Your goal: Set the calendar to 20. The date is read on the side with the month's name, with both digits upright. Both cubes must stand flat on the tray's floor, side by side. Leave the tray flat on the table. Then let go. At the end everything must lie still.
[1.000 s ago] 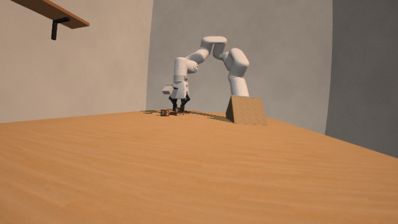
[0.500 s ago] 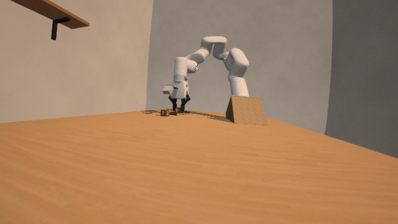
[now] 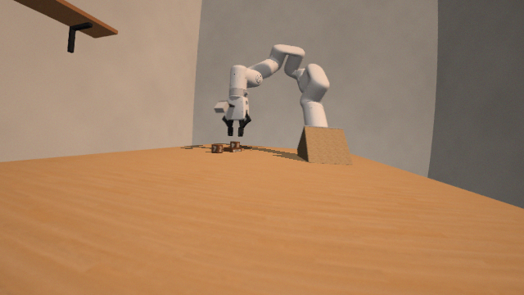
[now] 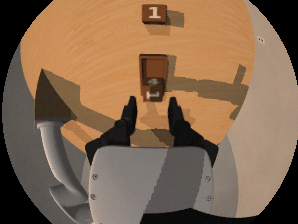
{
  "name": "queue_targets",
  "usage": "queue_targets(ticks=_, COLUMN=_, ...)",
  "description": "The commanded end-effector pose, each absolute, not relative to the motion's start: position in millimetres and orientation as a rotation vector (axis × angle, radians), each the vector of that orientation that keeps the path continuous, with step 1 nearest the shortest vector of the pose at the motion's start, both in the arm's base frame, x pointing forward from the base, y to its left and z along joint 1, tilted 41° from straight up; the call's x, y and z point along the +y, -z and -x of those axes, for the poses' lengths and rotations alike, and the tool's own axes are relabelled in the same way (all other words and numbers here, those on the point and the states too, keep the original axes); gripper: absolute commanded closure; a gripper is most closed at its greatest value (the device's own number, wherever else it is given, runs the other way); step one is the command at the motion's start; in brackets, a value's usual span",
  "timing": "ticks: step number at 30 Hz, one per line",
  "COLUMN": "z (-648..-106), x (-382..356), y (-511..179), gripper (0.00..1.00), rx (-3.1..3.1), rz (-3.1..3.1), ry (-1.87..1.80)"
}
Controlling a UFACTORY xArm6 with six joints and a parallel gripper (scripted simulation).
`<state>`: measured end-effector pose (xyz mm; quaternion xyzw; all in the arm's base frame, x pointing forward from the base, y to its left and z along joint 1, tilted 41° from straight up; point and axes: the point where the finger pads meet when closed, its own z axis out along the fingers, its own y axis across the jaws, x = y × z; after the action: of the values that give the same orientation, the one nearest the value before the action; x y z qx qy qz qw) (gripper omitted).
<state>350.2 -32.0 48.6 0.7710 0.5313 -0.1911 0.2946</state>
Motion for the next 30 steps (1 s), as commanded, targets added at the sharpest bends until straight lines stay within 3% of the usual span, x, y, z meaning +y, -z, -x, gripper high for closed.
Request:
queue_targets(ticks=1, z=-350.4, x=-19.3, y=-64.0, gripper=0.51, rx=1.413, rz=-2.052, ry=0.507)
queue_targets(ticks=13, z=-349.9, x=-1.8, y=-84.1, gripper=0.51, rx=1.413, rz=-2.052, ry=0.507)
queue_targets(ticks=14, z=-349.9, x=-1.8, y=-84.1, gripper=0.00, rx=1.413, rz=-2.052, ry=0.507)
queue_targets(ticks=30, z=-349.9, x=-1.8, y=-84.1, gripper=0.00, rx=1.413, rz=-2.052, ry=0.507)
